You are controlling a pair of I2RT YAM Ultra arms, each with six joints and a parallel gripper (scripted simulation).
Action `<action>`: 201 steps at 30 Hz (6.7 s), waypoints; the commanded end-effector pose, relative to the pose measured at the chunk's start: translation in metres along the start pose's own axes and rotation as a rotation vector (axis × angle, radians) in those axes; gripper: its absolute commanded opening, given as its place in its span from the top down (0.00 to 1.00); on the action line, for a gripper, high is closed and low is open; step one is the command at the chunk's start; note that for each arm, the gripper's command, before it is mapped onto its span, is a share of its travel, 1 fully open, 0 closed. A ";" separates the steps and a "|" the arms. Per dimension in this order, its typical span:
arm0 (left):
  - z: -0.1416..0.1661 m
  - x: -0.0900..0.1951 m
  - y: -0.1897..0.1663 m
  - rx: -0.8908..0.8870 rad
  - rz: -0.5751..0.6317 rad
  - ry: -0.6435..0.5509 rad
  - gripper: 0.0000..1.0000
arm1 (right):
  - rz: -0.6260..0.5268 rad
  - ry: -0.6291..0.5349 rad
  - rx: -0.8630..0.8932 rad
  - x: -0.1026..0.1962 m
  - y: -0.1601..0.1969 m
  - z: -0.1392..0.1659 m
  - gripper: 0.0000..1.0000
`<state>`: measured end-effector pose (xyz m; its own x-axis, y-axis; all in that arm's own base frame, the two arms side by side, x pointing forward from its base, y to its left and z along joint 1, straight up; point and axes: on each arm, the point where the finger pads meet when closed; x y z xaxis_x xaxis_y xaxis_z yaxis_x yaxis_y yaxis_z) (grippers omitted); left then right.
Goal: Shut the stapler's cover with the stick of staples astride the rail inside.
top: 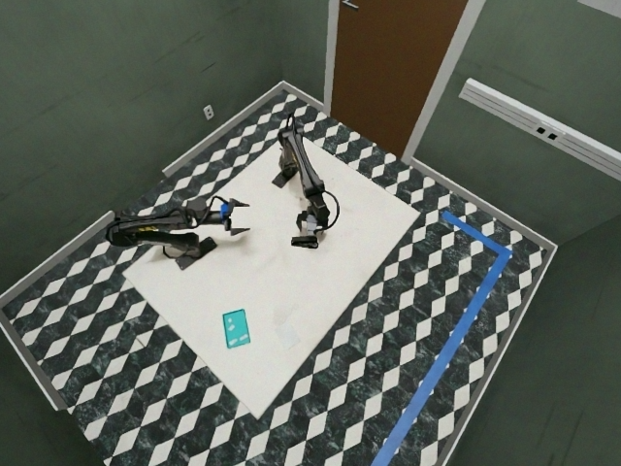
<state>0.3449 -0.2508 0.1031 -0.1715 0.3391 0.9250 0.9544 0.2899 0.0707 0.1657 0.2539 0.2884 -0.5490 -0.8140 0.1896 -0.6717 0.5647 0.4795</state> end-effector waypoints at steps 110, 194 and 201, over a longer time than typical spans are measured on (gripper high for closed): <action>-0.010 -0.031 0.002 -0.026 -0.022 -0.054 1.00 | -0.005 -0.014 0.000 -0.001 0.001 -0.003 0.00; -0.004 -0.041 0.009 -0.014 0.004 -0.016 1.00 | -0.005 -0.014 0.000 -0.001 0.001 -0.003 0.00; -0.003 -0.045 0.008 -0.014 0.004 -0.016 1.00 | -0.005 -0.014 0.000 -0.001 0.001 -0.003 0.00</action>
<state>0.3576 -0.2668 0.0683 -0.1718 0.3456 0.9225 0.9586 0.2746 0.0757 0.1657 0.2539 0.2887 -0.5491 -0.8142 0.1884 -0.6720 0.5642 0.4796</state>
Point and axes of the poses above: on each arm, the point where the finger pads meet when closed, its own x axis back along the fingers, its own y axis across the jaws, z = x × y, and after that the axes turned 13 degrees about -x, right-handed
